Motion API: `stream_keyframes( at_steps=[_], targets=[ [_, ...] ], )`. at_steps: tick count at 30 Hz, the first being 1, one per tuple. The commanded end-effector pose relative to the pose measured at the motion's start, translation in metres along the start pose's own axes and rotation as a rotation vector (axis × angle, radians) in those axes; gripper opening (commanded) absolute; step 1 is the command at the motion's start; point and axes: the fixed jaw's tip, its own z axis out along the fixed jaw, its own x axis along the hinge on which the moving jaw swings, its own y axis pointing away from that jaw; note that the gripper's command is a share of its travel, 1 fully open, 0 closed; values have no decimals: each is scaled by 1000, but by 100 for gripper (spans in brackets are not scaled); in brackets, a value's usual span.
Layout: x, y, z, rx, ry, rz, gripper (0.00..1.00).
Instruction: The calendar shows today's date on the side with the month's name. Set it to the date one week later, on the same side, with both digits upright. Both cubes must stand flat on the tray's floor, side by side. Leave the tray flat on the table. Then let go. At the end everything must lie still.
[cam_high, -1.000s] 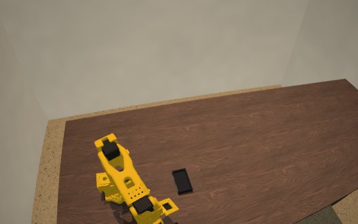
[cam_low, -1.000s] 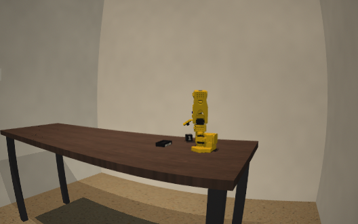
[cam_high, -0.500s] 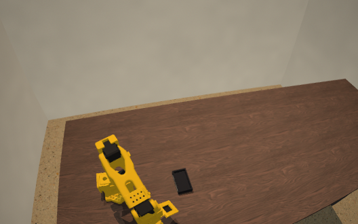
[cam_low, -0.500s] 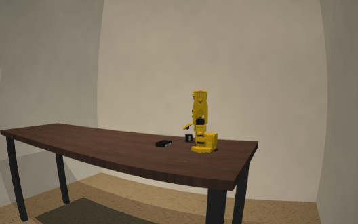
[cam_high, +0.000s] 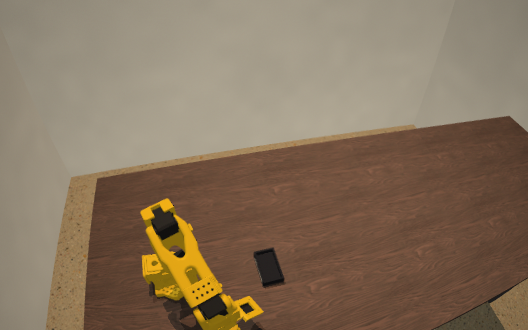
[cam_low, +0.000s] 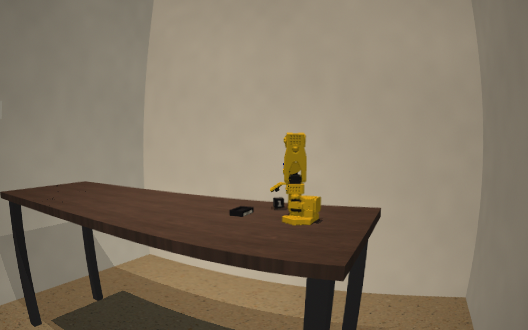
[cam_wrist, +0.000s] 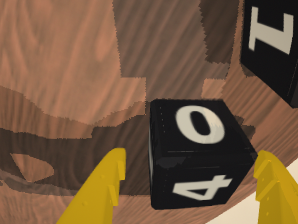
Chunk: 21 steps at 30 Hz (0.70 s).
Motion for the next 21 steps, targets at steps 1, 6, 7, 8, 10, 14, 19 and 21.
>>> stream_keyframes(
  at_steps=[1,6,7,8,10,14,19,21],
  targets=[
    [1,-2,-1,12,-1,-1,35],
    [1,-2,-1,12,-1,-1,34],
    [1,-2,-1,12,-1,-1,33],
    [1,-3,-1,12,-1,-1,33],
    [1,-3,-1,12,-1,-1,32],
    [1,-4,-1,12,-1,-1,31],
    [1,-6,-1,12,-1,-1,27],
    [1,-7,-1,12,-1,-1,26]
  ],
)
